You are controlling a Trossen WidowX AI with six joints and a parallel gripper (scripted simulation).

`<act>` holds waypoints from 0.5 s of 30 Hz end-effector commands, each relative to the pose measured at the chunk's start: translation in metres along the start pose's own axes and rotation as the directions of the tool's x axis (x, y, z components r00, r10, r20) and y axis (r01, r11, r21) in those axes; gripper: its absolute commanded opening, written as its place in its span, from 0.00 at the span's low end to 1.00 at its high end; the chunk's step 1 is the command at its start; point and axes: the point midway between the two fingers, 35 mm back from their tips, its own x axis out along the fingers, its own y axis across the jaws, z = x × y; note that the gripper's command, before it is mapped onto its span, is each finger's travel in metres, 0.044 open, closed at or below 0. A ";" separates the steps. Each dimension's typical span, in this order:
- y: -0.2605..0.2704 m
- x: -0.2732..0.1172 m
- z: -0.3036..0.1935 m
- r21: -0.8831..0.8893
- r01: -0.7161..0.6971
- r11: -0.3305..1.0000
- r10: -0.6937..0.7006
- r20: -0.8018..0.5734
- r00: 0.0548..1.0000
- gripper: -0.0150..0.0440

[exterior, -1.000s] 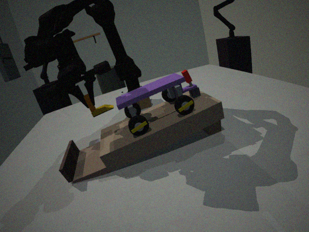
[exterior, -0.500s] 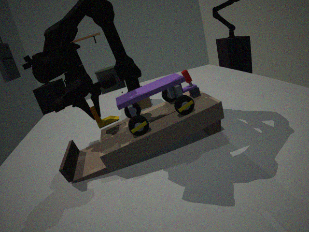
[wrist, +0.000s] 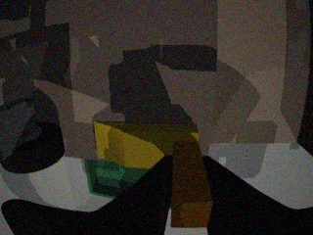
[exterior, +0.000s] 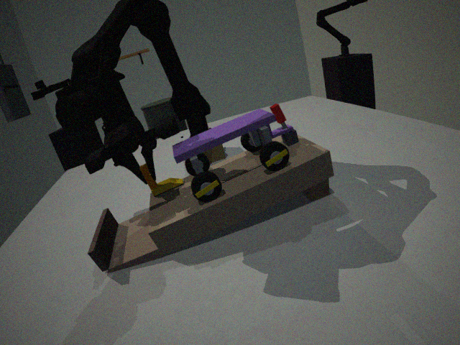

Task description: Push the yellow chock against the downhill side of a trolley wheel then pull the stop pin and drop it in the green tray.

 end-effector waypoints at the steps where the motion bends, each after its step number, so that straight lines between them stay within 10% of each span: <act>1: 0.004 0.000 0.000 0.004 -0.002 1.000 0.002 0.005 1.000 0.25; 15: 0.017 0.001 -0.001 0.004 -0.003 1.000 0.003 0.005 1.000 0.25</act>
